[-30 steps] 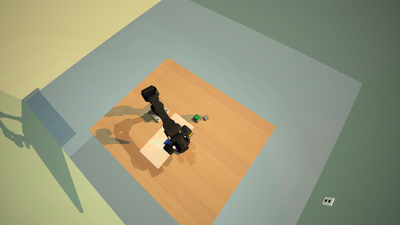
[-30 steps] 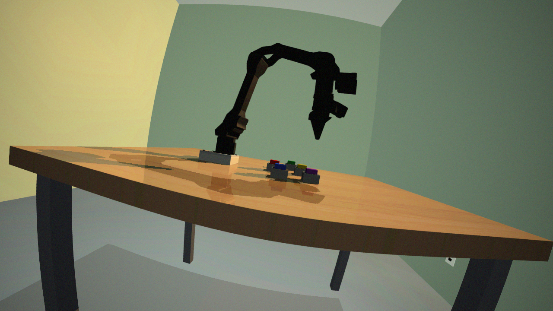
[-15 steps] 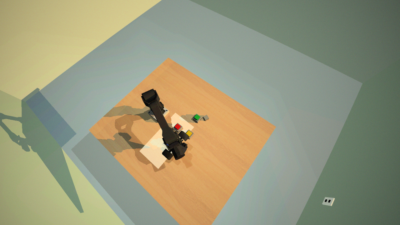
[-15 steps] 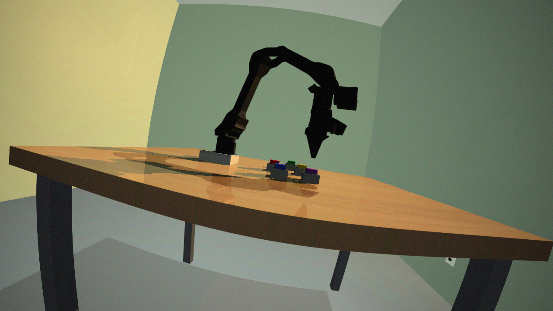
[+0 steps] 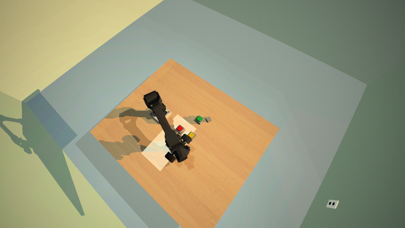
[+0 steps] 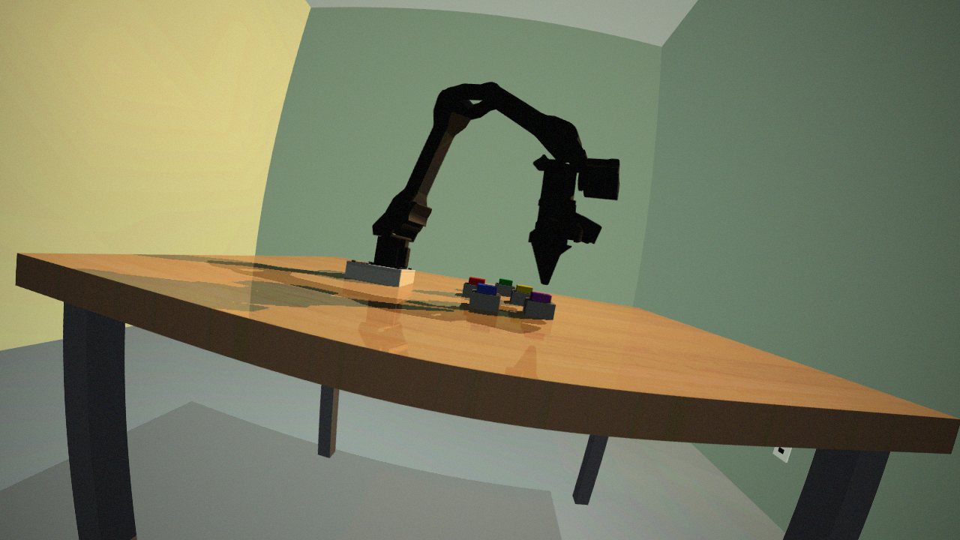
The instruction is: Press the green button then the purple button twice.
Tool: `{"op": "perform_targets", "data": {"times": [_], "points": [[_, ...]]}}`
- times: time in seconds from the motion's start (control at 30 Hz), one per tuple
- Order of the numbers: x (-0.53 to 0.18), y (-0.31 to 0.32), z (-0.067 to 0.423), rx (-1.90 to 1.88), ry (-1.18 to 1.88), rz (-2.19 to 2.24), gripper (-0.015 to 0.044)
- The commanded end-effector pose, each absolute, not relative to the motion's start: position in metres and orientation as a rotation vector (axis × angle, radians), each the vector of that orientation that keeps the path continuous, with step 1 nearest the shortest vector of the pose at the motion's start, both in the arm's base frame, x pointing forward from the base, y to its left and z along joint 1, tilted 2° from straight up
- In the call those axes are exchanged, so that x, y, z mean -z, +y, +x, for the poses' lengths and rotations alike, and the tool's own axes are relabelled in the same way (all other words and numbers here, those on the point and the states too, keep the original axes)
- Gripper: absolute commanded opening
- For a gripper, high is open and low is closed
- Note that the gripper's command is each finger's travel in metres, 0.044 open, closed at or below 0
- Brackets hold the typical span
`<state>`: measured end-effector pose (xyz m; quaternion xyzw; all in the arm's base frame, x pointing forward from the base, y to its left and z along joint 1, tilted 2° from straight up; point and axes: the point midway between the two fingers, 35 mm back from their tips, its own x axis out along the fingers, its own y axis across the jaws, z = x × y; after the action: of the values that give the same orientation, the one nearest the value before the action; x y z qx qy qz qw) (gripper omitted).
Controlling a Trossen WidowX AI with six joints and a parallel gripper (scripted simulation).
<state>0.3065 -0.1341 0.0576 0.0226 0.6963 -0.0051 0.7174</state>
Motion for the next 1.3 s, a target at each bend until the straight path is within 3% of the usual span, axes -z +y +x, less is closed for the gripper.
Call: {"op": "perform_targets", "data": {"times": [0.0,1.27], "points": [[-0.045,-0.133,0.305,0.006,1.556,0.052,0.002],[-0.046,-0.133,0.306,0.007,1.549,0.051,0.002]]}}
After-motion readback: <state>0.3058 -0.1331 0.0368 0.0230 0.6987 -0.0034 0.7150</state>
